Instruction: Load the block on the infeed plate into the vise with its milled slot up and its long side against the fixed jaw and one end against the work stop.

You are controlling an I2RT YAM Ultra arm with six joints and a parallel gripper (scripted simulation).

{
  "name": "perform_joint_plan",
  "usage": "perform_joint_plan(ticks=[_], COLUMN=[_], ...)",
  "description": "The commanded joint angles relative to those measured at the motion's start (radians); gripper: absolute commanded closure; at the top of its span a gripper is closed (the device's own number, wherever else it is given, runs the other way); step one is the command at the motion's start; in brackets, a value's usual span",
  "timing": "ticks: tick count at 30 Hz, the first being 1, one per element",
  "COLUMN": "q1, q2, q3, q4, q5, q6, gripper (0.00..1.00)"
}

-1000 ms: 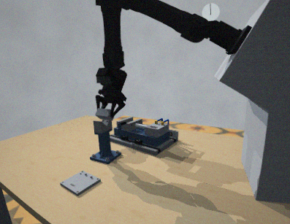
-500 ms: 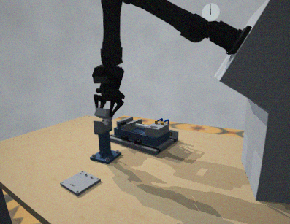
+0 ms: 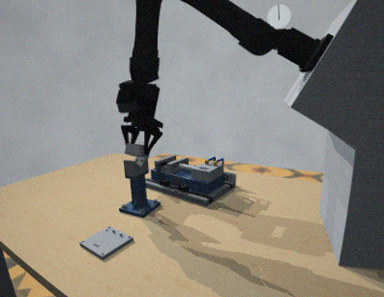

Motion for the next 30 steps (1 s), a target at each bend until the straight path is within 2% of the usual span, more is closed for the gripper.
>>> perform_joint_plan(ticks=[1, 15, 17, 30], q1=[0.015, 0.100, 0.100, 0.175], q2=[-0.035, -0.086, -0.086, -0.107], q3=[-0.027, -0.045, -0.045, -0.044], q4=[0.003, -0.020, -0.020, -0.033], q5=[0.043, 0.274, 0.274, 0.460], q6=[0.026, 0.077, 0.077, 0.115], gripper=[1.00, 1.00, 1.00, 1.00])
